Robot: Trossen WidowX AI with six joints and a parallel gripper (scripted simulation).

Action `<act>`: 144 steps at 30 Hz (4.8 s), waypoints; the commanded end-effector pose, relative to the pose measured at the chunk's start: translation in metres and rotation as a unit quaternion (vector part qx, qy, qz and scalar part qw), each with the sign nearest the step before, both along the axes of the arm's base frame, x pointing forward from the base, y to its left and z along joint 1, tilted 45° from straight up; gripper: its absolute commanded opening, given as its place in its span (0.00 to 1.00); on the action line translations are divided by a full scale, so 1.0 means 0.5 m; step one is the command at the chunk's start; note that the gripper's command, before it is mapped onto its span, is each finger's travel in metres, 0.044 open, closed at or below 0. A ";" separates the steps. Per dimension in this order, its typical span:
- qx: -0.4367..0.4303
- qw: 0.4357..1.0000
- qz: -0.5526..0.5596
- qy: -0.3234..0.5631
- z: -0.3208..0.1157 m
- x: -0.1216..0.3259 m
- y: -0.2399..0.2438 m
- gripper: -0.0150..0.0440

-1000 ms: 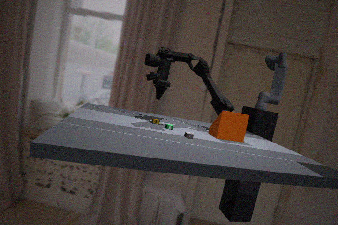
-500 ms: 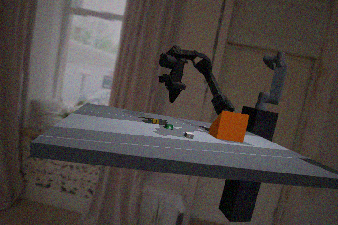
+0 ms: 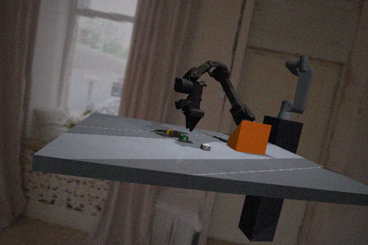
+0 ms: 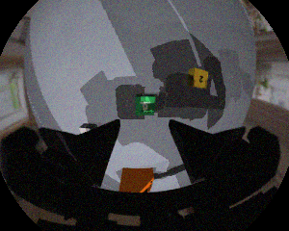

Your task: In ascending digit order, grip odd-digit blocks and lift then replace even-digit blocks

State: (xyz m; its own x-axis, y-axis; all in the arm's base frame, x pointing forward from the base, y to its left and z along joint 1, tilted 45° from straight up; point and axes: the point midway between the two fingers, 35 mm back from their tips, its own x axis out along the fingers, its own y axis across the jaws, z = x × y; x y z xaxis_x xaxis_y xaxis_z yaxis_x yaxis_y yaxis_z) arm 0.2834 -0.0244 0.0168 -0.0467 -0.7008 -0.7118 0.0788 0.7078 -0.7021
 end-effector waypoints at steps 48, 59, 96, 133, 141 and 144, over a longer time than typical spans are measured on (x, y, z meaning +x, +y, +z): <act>-0.003 1.000 0.008 -0.004 -0.060 0.000 -0.058 0.46; -0.002 1.000 0.008 -0.004 -0.049 0.001 -0.046 0.46; -0.003 1.000 0.008 -0.004 -0.060 0.000 -0.058 0.46; 0.000 1.000 0.008 -0.004 0.105 0.008 0.109 0.46; 0.000 1.000 0.008 -0.004 0.101 0.007 0.113 0.46; 0.005 1.000 0.010 -0.004 0.041 -0.007 0.181 0.46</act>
